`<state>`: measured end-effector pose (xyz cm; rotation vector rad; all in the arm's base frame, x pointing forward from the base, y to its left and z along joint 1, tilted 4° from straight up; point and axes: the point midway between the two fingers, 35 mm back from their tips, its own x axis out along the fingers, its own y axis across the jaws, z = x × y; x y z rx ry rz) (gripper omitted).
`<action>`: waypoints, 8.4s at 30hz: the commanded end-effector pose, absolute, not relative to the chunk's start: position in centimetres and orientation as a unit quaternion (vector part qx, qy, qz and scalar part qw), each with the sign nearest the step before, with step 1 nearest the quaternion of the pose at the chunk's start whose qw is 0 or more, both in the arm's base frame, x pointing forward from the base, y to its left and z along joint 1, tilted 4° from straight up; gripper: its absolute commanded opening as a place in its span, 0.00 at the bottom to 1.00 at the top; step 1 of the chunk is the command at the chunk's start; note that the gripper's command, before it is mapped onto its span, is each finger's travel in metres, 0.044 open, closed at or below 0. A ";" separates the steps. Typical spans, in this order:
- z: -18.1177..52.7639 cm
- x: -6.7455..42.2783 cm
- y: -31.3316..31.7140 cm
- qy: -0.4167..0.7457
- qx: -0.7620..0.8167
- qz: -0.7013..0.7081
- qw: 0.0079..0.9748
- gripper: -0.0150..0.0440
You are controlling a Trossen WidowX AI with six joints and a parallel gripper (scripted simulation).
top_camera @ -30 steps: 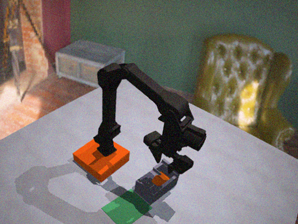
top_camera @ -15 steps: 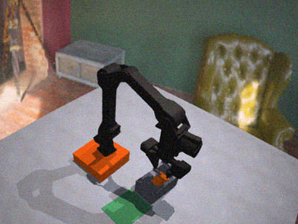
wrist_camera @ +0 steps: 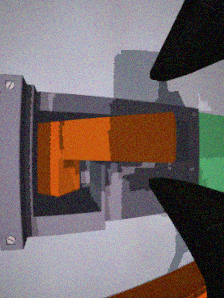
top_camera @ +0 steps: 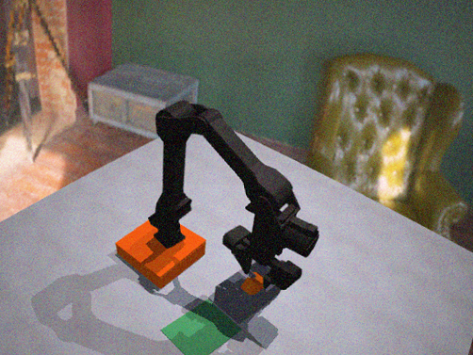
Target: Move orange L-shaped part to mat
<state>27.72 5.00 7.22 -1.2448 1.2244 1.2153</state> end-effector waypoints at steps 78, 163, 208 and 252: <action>9.6 27.5 5.0 0.508 -0.510 0.504 0.477 0.25; 11.8 26.5 -11.6 0.513 -0.513 0.500 0.473 0.25; 5.6 26.3 -12.0 0.513 -0.513 0.500 0.473 0.25; 14.4 26.5 -11.5 0.513 -0.513 0.500 0.473 0.93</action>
